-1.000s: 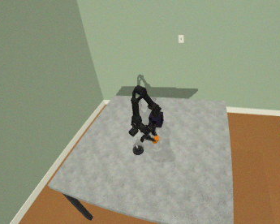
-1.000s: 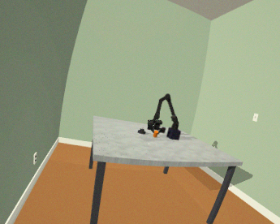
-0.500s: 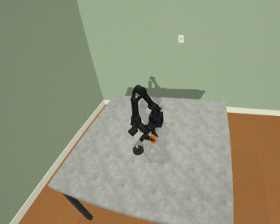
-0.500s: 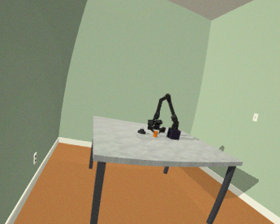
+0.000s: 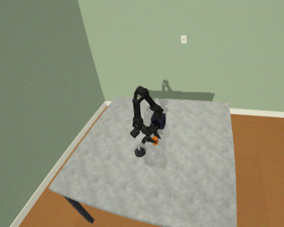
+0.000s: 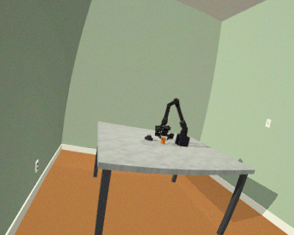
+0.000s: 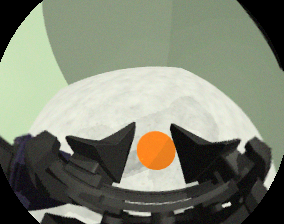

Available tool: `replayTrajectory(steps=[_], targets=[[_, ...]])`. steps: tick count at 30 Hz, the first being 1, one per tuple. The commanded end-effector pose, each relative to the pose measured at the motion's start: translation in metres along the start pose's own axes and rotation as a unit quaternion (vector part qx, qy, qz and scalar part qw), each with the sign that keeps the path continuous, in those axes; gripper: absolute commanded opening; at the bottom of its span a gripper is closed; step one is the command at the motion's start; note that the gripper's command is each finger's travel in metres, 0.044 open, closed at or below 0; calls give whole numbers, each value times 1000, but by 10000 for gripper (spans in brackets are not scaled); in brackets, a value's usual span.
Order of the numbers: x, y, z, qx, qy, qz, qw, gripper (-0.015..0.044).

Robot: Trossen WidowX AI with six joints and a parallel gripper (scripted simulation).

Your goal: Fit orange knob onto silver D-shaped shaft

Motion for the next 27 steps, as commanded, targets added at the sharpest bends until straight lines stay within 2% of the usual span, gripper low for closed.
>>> replayTrajectory(steps=[1, 5, 12, 19, 27], targets=[[0, 0, 0, 1, 0, 0, 1000, 260], [0, 0, 0, 1, 0, 0, 1000, 260], [0, 0, 0, 1, 0, 0, 1000, 440], [-3, -6, -2, 1, 0, 0, 1000, 440], [-37, -71, -7, -1, 0, 0, 1000, 440]])
Point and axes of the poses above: the point midway between the two fingers, 35 mm back from their tips, its own x axis out along the fingers, its own z axis across the jaws, y = z × x, the point moved 5 cm from there along -x, back along the fingers, and after that the axes turned 4 degrees about -x, right-handed, at the moved point
